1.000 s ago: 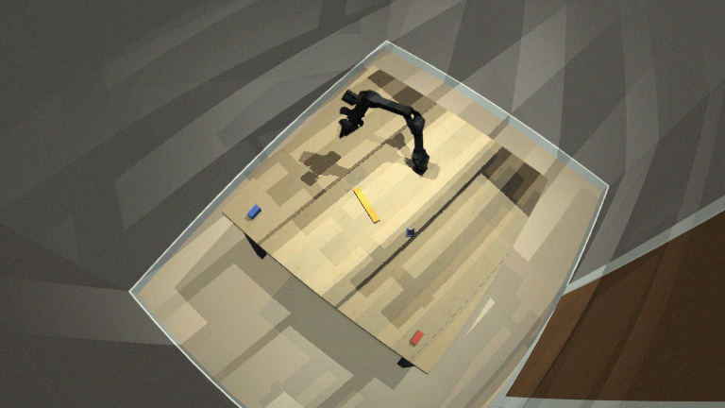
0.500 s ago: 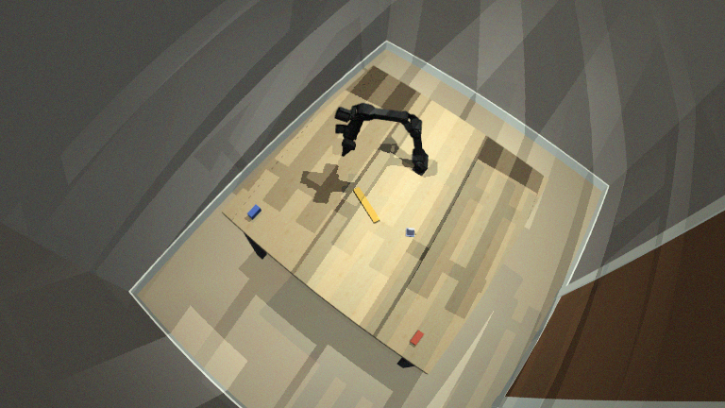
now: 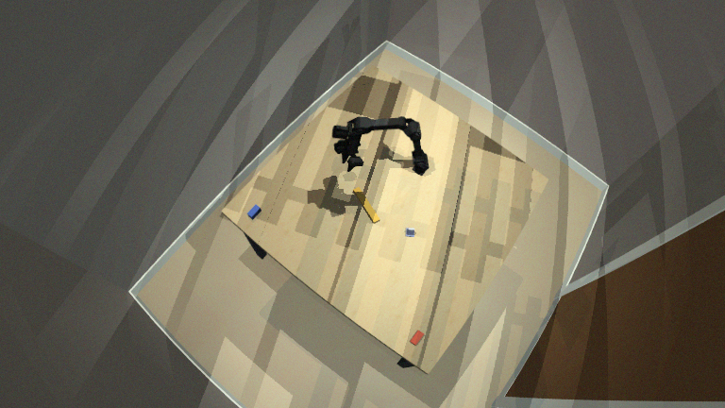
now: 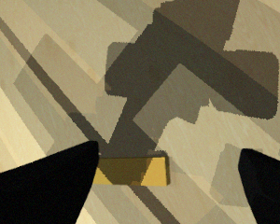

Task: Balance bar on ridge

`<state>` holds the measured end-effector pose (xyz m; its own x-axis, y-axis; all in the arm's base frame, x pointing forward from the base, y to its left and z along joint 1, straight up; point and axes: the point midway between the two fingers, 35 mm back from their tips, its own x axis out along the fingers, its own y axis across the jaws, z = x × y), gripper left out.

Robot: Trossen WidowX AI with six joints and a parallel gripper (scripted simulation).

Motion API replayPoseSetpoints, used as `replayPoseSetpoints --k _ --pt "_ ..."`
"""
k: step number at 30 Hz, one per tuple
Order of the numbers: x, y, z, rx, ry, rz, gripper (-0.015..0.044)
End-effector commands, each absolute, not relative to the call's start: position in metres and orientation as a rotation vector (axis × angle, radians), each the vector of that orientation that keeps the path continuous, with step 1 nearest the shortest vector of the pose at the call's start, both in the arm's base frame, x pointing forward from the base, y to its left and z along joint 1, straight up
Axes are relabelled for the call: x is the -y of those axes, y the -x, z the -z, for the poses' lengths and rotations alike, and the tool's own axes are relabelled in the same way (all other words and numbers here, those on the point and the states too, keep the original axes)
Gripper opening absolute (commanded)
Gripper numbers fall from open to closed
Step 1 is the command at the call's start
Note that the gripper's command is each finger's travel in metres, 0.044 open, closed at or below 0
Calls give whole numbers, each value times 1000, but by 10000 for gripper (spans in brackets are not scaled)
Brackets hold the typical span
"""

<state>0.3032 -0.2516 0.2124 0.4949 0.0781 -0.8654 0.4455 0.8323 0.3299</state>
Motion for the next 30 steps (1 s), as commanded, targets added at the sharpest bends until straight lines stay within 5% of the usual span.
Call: replayPoseSetpoints --k 1,30 --pt "235 -314 -199 -1113 -438 149 315" --pt "118 -358 -143 -1342 515 -547 315"
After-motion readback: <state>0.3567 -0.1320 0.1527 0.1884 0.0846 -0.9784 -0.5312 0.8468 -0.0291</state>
